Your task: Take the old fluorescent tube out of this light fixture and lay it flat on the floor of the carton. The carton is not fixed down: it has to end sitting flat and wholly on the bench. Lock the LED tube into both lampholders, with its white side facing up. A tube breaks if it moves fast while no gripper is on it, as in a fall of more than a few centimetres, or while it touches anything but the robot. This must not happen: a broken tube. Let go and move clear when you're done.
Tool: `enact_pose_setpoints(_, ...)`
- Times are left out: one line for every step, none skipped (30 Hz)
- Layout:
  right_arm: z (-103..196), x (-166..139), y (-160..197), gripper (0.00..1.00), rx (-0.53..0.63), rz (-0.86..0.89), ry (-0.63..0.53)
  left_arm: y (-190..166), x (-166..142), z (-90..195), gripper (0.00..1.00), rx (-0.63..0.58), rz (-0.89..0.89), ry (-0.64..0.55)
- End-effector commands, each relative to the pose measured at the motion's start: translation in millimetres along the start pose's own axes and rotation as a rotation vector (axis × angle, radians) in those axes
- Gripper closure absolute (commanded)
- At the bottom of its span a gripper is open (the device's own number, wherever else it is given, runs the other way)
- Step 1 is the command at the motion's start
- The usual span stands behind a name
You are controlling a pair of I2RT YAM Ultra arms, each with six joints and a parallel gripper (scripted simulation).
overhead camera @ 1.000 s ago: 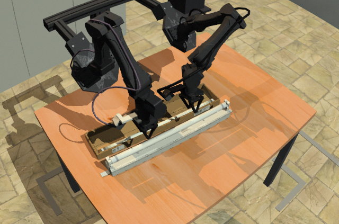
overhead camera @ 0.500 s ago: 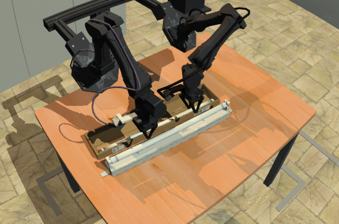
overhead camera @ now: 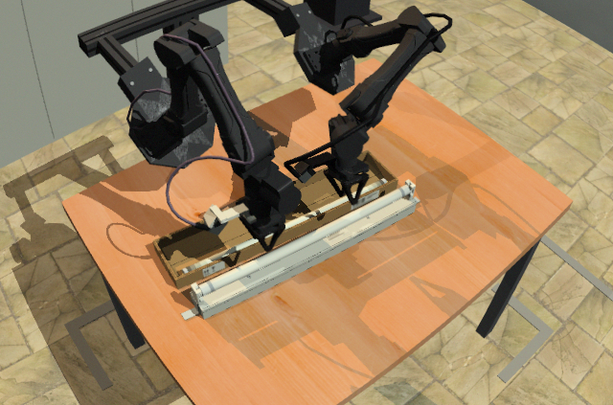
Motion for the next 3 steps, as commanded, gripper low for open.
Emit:
enact_pose_setpoints(2.3,-1.8,5.1,0.51,0.017,0.007,0.005,-11.7,9.0,4.1,0.51,-0.013,-0.03,-0.019)
enact_pose_setpoints(2.3,-1.8,5.1,0.51,0.017,0.007,0.005,-11.7,9.0,4.1,0.51,-0.013,-0.03,-0.019)
enact_pose_setpoints(2.3,-1.8,5.1,0.51,0.017,0.007,0.005,-11.7,9.0,4.1,0.51,-0.013,-0.03,-0.019)
Point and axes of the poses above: on each arm, the point where the finger pads meet when closed, its own z axis back along the fingers, its own y axis across the jaws, x = y × z, the point moved 4 cm from there along z, back along the fingers, and after that the axes turned 14 degrees about -z, right-handed, at the moved point
